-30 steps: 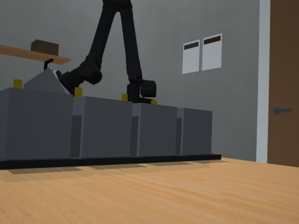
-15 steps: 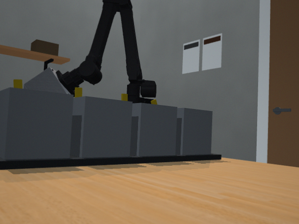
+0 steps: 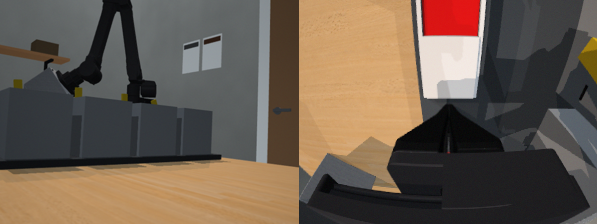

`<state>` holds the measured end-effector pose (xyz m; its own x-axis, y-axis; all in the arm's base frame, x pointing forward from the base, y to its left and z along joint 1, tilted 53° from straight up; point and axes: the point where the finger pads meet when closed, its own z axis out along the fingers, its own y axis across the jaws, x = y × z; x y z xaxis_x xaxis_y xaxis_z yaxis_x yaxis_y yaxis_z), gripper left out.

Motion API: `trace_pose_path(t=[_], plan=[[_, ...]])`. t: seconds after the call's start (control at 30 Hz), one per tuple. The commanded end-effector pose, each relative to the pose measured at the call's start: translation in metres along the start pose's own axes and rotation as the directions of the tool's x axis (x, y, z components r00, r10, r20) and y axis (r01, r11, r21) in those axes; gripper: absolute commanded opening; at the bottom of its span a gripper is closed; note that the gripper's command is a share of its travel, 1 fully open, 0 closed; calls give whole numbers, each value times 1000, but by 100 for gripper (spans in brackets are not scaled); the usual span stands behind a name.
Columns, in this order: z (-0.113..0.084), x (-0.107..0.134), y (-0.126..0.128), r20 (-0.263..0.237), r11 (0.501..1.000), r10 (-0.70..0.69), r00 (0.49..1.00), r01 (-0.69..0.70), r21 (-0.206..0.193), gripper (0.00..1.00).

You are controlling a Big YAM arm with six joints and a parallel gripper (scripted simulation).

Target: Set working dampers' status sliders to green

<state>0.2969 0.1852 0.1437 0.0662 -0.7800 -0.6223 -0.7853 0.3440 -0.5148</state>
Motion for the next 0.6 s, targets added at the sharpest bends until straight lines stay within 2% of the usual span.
trace_pose_path(t=[0.0,0.57], plan=[[3,-6,-3,0,1000,5,1000,-5,-6,0],[4,-10,-2,-3,1000,5,1000,-5,-13,0]])
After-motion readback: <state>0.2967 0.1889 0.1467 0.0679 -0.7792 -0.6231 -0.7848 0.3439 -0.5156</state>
